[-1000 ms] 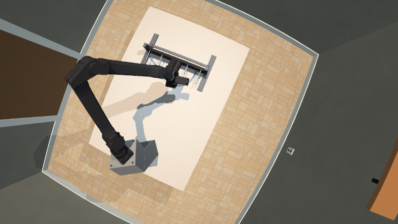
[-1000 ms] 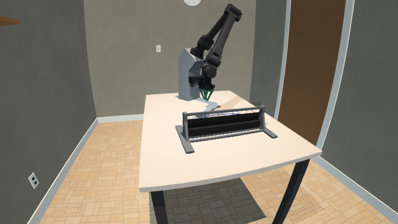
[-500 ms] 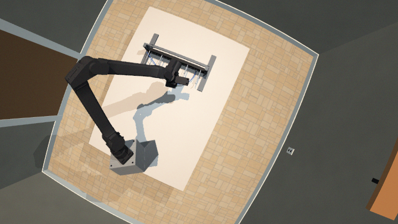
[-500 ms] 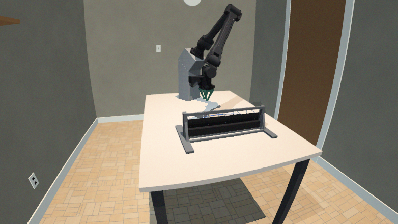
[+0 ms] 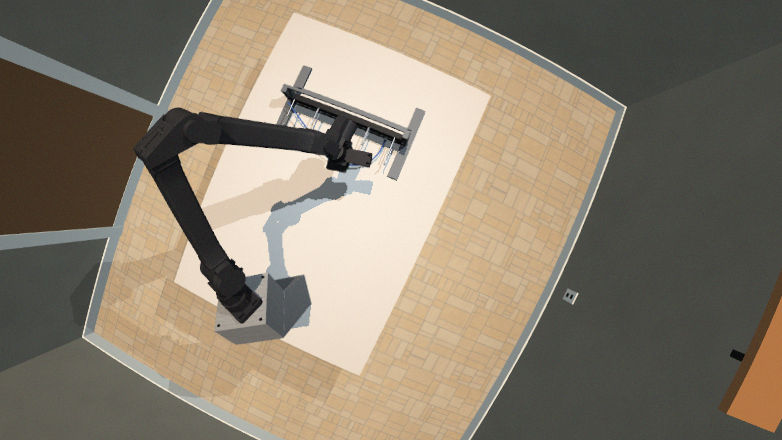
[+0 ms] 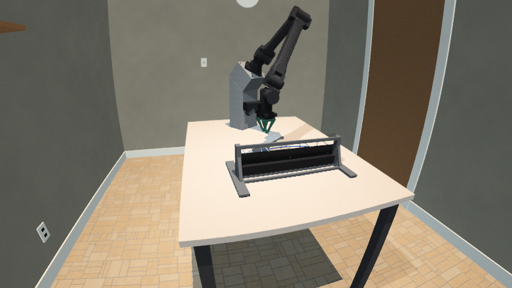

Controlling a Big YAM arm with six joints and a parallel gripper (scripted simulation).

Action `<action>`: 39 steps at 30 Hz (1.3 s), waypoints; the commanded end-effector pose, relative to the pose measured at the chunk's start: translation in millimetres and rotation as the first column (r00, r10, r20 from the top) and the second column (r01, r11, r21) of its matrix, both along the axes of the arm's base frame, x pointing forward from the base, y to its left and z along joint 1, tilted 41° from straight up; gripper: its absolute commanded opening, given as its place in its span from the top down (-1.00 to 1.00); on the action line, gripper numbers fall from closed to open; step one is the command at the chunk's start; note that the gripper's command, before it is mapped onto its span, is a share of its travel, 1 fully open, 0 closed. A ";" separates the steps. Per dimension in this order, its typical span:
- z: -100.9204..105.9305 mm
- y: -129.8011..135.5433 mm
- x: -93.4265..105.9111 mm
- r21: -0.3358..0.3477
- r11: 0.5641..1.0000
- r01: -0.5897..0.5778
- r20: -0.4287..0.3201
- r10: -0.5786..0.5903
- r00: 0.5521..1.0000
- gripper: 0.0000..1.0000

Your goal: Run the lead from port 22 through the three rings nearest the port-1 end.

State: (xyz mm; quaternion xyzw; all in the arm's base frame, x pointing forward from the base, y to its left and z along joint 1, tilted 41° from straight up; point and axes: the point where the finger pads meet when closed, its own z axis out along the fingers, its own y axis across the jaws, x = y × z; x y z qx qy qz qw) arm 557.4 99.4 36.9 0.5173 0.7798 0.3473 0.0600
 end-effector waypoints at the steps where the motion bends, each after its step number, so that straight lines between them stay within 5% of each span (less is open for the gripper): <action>1: -6.4 8.4 8.7 0.001 1.000 0.001 0.002 -0.001 1.000 0.36; 25: -55.5 39.3 34.9 0.003 1.000 0.001 0.000 -0.001 1.000 0.36; 39: -66.5 45.0 37.7 0.001 1.000 -0.003 -0.006 0.003 1.000 0.36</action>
